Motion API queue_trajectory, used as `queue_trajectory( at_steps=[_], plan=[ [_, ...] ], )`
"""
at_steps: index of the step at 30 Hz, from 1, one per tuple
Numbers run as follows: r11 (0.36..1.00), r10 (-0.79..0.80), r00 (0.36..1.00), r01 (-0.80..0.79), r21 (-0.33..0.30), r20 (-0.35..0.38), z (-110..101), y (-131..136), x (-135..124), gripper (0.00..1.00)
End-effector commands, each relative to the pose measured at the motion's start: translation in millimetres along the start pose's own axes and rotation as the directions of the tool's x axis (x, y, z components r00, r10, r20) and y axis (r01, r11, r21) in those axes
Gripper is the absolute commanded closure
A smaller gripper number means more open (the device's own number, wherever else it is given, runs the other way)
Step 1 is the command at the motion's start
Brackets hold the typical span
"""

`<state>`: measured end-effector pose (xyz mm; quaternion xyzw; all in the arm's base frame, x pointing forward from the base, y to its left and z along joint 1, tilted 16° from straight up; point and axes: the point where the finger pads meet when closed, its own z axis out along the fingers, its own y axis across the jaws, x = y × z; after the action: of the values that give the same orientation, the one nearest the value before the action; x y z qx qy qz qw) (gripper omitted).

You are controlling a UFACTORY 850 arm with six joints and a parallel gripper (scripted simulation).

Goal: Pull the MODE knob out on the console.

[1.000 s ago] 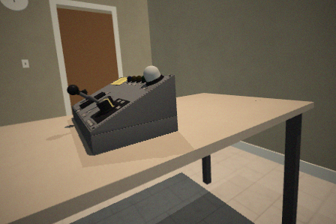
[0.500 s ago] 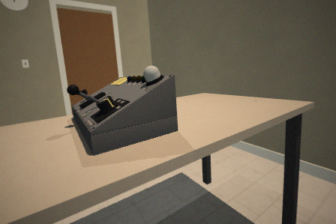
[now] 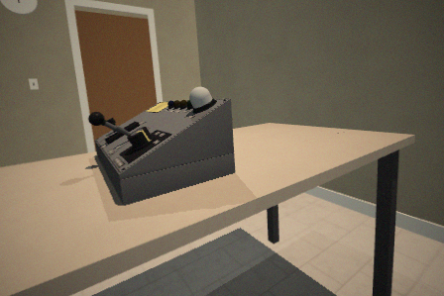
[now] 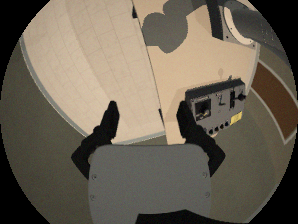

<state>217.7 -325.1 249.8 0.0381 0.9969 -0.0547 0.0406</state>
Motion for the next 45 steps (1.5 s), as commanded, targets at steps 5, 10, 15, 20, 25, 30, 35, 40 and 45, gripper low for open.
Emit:
queue_trajectory(
  at_steps=[5,10,15,20,25,30,35,40,45],
  plan=[
    [0.943,-0.331,0.943,0.331,-0.028,0.021,-2.1,8.0,-47.3,0.0],
    [0.907,-0.419,0.908,0.42,-0.032,0.025,-2.6,11.9,-60.6,0.0],
    [0.862,-0.505,0.862,0.506,-0.034,0.03,-3.0,16.4,-74.2,0.0],
    [0.743,-0.668,0.743,0.669,-0.038,0.041,-3.8,27.6,-102.3,0.0],
    [0.669,-0.741,0.67,0.742,-0.038,0.047,-4.2,34.4,-116.7,0.0],
    [0.496,-0.866,0.497,0.868,-0.037,0.06,-4.8,50.3,-145.8,0.0],
    [0.397,-0.915,0.399,0.917,-0.035,0.067,-5.1,59.5,-160.5,0.0],
    [0.293,-0.953,0.294,0.956,-0.031,0.074,-5.4,69.6,-175.2,0.0],
    [0.069,-0.994,0.071,0.997,-0.022,0.087,-5.8,92.6,-204.3,0.0]
  ],
)
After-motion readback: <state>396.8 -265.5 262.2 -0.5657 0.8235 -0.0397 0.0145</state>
